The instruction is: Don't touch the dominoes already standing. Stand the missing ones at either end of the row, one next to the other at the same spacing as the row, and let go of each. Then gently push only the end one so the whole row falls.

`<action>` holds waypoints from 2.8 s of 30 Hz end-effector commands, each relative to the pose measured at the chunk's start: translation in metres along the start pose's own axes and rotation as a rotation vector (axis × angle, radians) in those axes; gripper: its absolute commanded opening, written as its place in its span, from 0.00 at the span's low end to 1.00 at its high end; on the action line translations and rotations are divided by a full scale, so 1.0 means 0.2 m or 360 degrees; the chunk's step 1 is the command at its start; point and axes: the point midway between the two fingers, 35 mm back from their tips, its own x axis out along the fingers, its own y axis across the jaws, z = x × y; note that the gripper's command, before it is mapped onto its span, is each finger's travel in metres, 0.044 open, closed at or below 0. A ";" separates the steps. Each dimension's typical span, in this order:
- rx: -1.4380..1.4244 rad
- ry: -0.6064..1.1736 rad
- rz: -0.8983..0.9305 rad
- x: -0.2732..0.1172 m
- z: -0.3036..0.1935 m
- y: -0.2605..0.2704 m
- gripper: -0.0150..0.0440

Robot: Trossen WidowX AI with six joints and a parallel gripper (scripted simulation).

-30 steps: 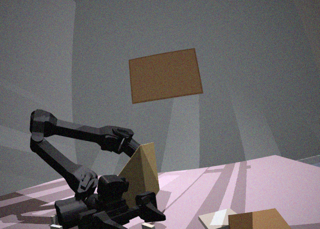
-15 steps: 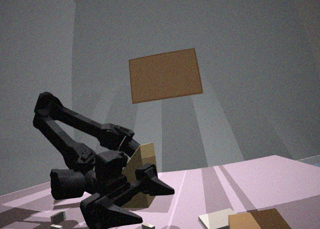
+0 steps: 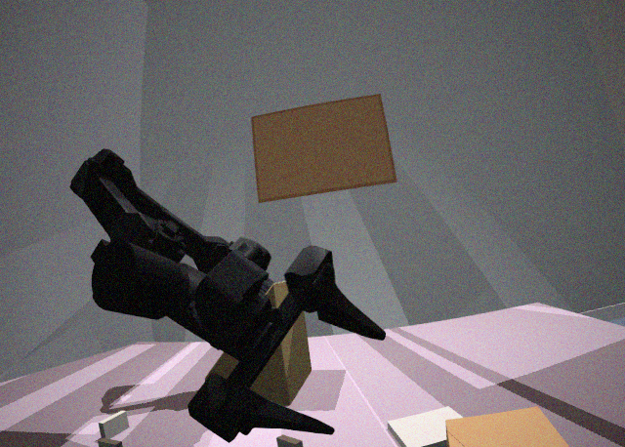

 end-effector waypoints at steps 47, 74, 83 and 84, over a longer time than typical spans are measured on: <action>0.1543 0.0391 -0.1812 -0.07 -0.25 -0.24 1.00; 0.1542 0.0391 -0.1813 -0.05 -0.28 -0.27 0.44; 0.1553 0.0385 -0.1791 -0.19 -0.01 -0.03 0.44; 0.1555 0.0385 -0.1791 -0.23 0.04 0.03 0.44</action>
